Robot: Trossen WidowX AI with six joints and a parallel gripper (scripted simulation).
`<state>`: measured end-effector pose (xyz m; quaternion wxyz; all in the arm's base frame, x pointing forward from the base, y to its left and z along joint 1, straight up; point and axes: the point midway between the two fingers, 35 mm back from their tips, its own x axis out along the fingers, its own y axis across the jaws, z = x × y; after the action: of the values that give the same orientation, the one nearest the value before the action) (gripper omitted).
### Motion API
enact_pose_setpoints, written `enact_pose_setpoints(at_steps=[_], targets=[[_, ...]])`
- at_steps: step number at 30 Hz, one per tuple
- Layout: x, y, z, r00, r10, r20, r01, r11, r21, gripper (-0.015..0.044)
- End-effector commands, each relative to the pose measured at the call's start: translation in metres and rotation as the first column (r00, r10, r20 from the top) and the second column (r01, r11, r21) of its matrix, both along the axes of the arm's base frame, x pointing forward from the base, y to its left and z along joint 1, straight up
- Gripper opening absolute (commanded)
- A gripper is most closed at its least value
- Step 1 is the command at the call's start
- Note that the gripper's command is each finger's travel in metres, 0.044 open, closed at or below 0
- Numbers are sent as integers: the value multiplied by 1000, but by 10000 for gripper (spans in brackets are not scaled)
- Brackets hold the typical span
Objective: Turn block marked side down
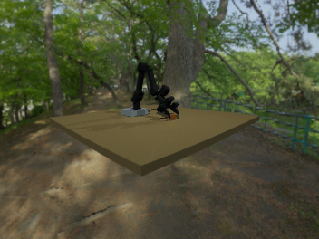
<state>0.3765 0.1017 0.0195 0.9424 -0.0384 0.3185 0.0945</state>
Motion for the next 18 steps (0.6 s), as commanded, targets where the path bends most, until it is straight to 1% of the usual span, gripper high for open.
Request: enact_pose_setpoints(at_steps=[1, 15, 18], targets=[[-35, -8, 48, 971, -6, -238, -2, 999, -34, 440], [-35, -8, 48, 971, -6, -240, -2, 999, -34, 440], [-30, -7, 50, 959, -8, -283, -5, 999, -44, 440]])
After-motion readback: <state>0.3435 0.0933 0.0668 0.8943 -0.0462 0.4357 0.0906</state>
